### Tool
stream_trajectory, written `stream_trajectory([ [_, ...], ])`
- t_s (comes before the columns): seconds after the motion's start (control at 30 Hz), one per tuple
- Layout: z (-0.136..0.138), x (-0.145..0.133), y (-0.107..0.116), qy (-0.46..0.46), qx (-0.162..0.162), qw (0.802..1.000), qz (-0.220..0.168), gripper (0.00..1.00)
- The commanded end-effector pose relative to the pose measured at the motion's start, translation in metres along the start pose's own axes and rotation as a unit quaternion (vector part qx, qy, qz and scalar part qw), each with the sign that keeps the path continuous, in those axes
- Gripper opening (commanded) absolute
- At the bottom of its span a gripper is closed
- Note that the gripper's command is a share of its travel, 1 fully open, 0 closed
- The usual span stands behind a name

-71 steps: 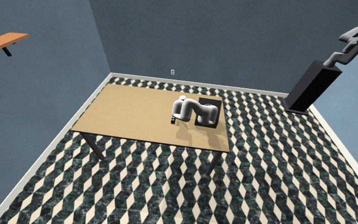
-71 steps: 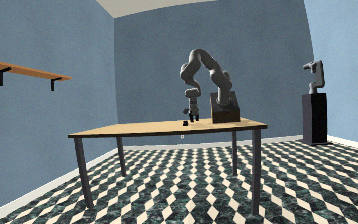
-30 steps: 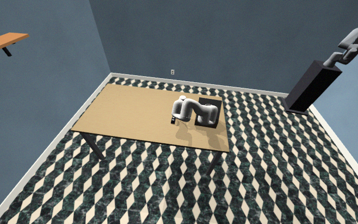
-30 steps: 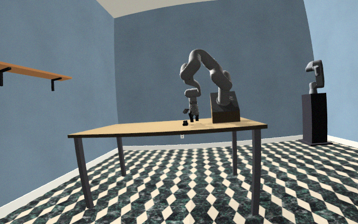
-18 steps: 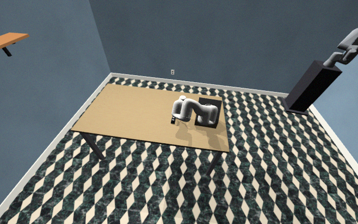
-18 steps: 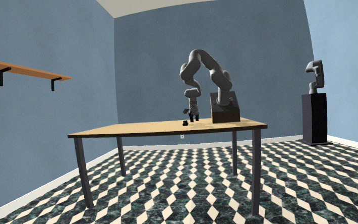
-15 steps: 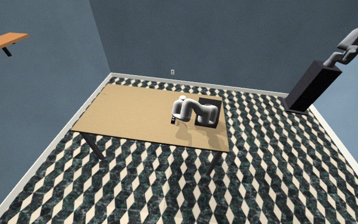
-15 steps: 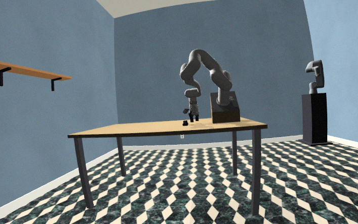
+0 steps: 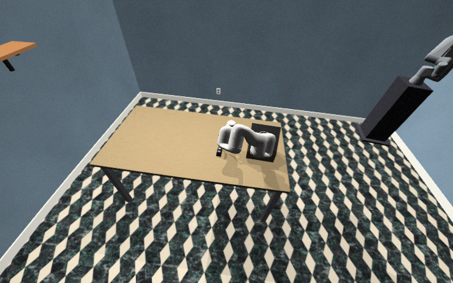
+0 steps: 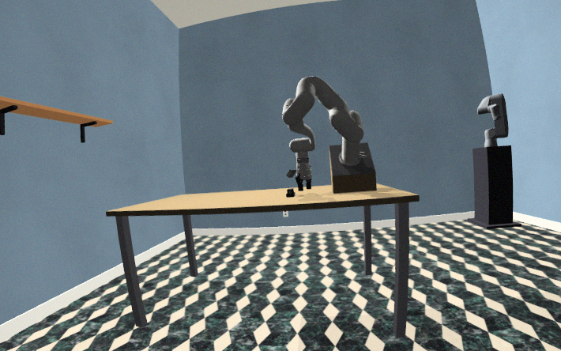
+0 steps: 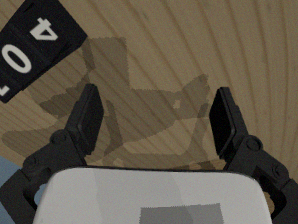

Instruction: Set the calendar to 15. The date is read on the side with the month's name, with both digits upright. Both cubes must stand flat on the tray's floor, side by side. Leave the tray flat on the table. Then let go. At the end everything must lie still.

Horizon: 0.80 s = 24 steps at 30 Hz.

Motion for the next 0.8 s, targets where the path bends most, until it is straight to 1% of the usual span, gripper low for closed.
stream_trajectory([
  [0.0, 0.000, 0.001, 0.014, 0.000, 0.000, 1.000, 0.001, 1.00],
  [0.23, 0.000, 0.001, 0.045, 0.000, 0.000, 1.000, 0.001, 1.00],
  [0.3, 0.000, 0.001, 0.045, 0.000, 0.000, 1.000, 0.001, 1.00],
  [0.47, 0.000, 0.001, 0.056, 0.000, 0.000, 1.000, 0.001, 1.00],
  [0.77, 0.000, 0.001, 0.057, 0.000, 0.000, 1.000, 0.001, 1.00],
])
Point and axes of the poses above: the point where the finger pads meet when closed, its own y axis back along the fingers, its own z axis across the jaws, x = y × z, the point moved 7 cm from there along y, back along the fingers, and after that the axes turned 2 degrees about y, right-handed, at the moved point
